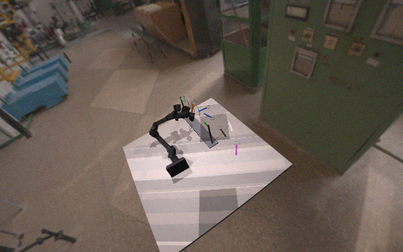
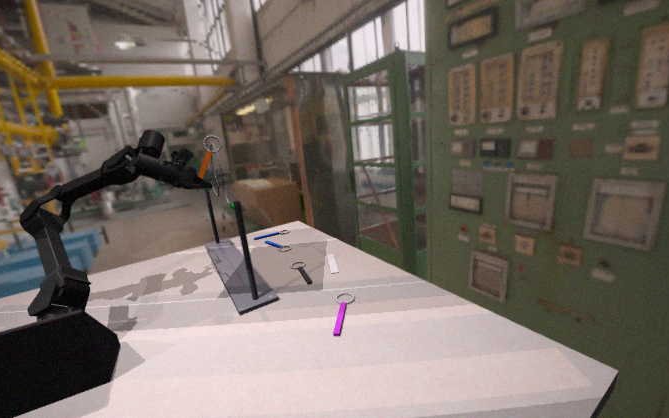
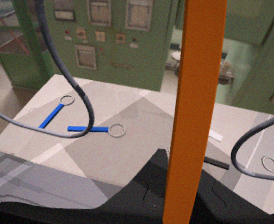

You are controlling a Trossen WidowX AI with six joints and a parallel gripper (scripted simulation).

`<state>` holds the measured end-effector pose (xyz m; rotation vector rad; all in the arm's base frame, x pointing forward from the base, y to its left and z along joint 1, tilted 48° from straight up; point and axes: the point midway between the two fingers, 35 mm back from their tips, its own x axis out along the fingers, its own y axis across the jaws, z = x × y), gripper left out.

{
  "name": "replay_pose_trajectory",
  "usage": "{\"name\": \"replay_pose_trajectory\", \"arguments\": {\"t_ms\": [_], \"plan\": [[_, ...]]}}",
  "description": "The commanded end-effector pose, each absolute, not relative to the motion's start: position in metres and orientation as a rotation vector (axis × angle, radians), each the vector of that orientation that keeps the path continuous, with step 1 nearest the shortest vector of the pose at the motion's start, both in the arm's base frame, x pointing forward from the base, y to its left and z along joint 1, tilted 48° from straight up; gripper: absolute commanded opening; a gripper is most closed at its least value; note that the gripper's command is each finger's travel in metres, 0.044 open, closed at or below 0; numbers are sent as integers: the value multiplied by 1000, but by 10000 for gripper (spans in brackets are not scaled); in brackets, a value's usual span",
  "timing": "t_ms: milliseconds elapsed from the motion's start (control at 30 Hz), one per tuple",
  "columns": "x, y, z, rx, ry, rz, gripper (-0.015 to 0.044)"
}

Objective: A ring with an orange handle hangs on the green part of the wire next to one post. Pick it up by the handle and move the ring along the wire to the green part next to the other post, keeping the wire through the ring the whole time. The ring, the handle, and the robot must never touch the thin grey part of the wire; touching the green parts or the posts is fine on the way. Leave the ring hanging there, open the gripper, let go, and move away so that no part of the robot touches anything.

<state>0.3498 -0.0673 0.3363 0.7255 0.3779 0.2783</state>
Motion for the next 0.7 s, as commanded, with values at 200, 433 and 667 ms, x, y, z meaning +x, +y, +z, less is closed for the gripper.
{"name": "replay_pose_trajectory", "arguments": {"t_ms": [200, 433, 667], "plan": [[348, -63, 340, 849, 360, 311, -150], [348, -61, 342, 940, 345, 336, -150], [348, -59, 346, 1034, 329, 361, -150]]}}
